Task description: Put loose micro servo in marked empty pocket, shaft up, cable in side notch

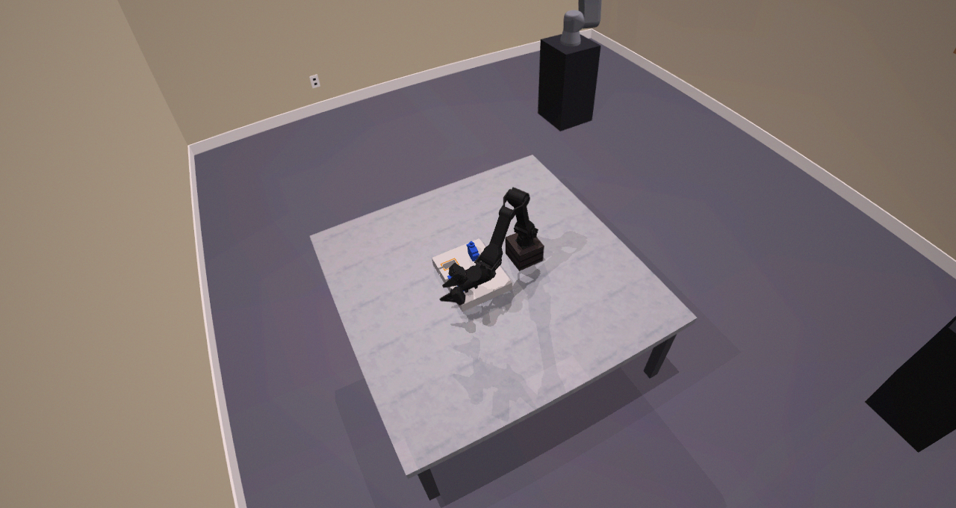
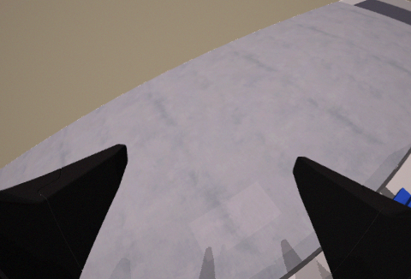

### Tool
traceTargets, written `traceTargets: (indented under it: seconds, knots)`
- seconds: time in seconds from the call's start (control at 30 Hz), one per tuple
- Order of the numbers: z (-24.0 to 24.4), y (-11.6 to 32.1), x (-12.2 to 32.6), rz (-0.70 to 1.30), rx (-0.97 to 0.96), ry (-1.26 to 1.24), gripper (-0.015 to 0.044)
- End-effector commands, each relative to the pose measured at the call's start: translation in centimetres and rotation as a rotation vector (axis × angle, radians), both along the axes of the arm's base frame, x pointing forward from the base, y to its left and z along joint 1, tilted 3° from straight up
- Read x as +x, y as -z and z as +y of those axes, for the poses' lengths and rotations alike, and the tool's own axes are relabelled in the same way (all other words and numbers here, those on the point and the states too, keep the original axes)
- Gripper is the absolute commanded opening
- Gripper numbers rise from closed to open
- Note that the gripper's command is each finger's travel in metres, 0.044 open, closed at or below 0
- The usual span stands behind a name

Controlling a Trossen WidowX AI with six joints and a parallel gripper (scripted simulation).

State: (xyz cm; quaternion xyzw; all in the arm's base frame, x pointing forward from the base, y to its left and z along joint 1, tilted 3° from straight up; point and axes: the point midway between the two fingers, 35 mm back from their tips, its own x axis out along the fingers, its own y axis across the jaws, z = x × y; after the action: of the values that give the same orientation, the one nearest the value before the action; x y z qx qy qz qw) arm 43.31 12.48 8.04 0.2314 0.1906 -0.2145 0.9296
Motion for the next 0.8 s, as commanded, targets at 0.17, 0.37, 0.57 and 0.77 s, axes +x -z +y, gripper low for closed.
traceTargets:
  seconds: [0.17, 0.37, 0.57, 0.77]
  knots:
    - [-3.6, 0.7, -0.4, 0.211, -0.234, -0.123, 0.044]
    - [-5.9, 1.2, -0.9, 0.347, -0.364, -0.214, 0.044]
    - [-8.1, 1.6, -1.8, 0.483, -0.48, -0.32, 0.044]
    - [-10.3, 2.0, -3.0, 0.618, -0.584, -0.441, 0.044]
